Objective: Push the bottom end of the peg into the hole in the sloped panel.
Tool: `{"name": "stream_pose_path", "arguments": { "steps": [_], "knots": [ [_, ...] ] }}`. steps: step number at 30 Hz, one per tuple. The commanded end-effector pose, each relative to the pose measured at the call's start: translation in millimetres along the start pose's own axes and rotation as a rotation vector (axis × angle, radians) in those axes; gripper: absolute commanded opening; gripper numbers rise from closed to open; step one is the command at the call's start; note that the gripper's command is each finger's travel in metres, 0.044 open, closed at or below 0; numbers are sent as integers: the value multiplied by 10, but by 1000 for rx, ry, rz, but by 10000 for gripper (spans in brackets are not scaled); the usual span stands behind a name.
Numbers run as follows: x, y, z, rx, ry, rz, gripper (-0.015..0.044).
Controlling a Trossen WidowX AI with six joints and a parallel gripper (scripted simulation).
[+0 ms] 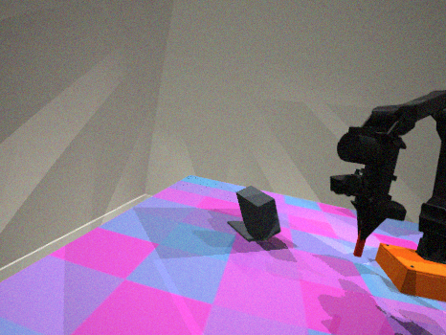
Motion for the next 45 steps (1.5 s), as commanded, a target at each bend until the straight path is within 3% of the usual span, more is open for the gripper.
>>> {"name": "stream_pose_path", "arguments": {
  "steps": [1,45],
  "knots": [
    [-44,-34,0,-21,2,-10,0],
    [-405,-470,119,-200,6,-81,0]
  ]
}}
Point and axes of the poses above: the point midway between the two fingers, 35 mm back from their tips, its own z axis out along the fingers, its own y axis across the jaws, x = y × z, the point moved 9 cm from there along -z, back along the fingers, and after that the axes turned 6 degrees about z, right-handed, at the moved point
